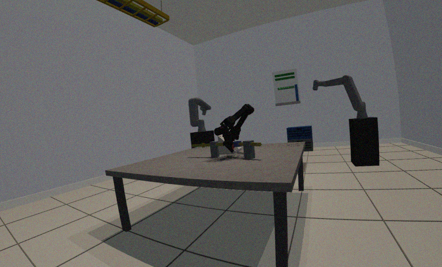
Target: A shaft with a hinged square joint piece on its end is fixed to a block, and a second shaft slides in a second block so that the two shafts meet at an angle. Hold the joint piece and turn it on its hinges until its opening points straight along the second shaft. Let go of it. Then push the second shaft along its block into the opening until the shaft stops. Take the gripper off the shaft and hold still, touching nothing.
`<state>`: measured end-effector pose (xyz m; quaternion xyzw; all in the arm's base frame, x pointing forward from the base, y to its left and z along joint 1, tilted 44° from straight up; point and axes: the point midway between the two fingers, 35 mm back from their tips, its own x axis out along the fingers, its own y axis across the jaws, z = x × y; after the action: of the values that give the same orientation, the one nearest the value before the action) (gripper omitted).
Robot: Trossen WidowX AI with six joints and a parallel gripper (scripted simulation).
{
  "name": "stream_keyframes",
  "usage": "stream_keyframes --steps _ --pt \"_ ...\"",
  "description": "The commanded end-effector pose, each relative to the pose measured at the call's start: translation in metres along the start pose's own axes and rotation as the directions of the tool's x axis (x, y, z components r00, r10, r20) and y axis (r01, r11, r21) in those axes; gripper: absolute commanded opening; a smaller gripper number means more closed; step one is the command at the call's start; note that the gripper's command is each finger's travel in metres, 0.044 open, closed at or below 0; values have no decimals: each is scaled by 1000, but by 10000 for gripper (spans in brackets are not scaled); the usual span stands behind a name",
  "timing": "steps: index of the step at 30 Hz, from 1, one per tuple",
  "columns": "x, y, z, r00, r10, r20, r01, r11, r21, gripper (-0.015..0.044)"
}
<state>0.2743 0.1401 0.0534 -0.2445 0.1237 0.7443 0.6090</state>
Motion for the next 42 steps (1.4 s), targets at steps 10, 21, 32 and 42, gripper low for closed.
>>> stream_keyframes --steps 10,21,32,42 --pt "-1 0 -1 999 0 -32 0 1000 10 0" --pt "-7 2 -3 978 0 -209 12 998 57 0" --pt "-15 3 -5 935 7 -353 28 995 96 0" --pt "-23 4 -7 903 6 -430 44 993 107 0"
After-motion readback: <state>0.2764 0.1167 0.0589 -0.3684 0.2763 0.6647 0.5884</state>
